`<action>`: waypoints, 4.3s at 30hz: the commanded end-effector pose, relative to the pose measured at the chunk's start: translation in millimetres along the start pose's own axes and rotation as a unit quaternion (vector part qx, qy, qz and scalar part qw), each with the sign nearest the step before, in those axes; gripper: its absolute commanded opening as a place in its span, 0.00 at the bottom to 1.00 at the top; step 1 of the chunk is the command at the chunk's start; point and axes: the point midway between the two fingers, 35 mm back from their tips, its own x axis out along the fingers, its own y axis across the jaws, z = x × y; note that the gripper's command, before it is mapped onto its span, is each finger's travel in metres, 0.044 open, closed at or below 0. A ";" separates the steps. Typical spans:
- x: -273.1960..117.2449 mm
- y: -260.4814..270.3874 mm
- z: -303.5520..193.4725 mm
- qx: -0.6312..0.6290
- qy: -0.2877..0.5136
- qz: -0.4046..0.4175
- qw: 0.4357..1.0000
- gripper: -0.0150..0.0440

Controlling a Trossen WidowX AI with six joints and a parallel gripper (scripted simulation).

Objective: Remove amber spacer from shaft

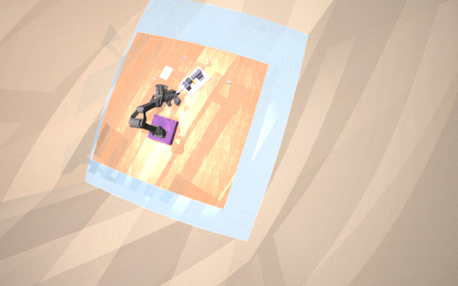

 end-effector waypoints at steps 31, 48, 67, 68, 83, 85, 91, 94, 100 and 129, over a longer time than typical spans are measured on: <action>7.2 0.5 -9.1 0.001 0.001 0.001 1.000 0.25; 10.8 0.7 -12.8 0.001 0.002 0.001 1.000 0.25; 14.8 1.1 -16.9 0.001 0.002 0.001 1.000 0.25; 15.1 1.1 -17.1 0.001 0.002 0.001 1.000 0.25; 18.2 1.1 -20.3 0.001 0.002 0.001 1.000 0.25; 18.6 1.1 -20.8 0.001 0.002 0.001 1.000 0.25; 19.9 1.1 -22.1 0.001 0.002 0.001 1.000 0.25; 20.5 1.2 -22.8 0.001 0.002 0.001 1.000 0.25; 21.7 1.2 -24.1 0.001 0.002 0.001 1.000 0.25; 27.7 1.3 -30.5 0.001 0.003 0.001 1.000 0.25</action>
